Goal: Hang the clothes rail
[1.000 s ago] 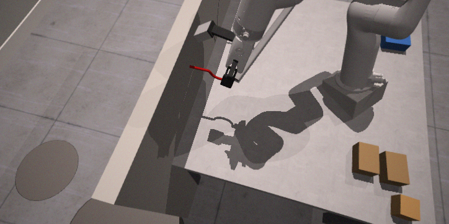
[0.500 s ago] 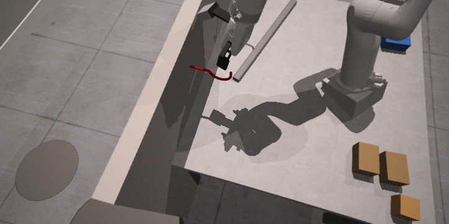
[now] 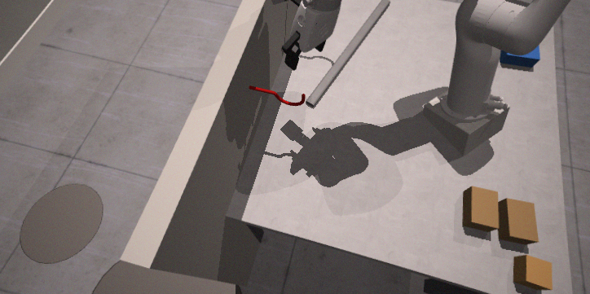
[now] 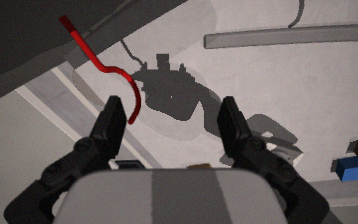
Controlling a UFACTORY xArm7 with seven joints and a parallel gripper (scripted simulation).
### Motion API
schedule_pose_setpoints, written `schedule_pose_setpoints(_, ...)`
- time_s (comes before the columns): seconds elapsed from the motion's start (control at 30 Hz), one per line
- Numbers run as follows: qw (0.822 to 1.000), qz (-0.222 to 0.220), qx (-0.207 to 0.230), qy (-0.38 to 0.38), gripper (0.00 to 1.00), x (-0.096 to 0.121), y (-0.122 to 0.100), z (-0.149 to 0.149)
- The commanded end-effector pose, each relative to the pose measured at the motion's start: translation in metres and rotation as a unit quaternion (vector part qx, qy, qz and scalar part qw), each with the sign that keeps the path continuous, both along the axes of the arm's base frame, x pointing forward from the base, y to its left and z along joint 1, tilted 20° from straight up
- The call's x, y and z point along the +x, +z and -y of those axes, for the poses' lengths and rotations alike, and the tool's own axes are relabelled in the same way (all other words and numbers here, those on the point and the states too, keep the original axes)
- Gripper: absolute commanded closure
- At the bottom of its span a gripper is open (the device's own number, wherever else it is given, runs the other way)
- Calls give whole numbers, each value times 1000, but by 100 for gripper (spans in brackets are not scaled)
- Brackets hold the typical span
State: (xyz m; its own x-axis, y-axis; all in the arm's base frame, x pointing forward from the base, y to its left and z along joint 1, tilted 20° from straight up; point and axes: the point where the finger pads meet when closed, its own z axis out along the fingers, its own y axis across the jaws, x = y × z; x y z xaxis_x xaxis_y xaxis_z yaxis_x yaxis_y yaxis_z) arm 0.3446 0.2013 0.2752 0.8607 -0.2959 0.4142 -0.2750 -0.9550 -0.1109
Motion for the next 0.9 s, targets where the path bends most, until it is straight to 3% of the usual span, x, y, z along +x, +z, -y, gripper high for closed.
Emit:
schedule_pose_setpoints(0.0, 999, -1, 13, -52, 0, 4, 6, 21)
schedule_pose_setpoints(0.37, 992, -4, 30, -120, 0, 8, 12, 59)
schedule_pose_setpoints(0.5, 982, -6, 46, -184, 0, 8, 14, 79)
schedule_pose_setpoints(0.87, 966, -7, 64, -252, 0, 5, 20, 117)
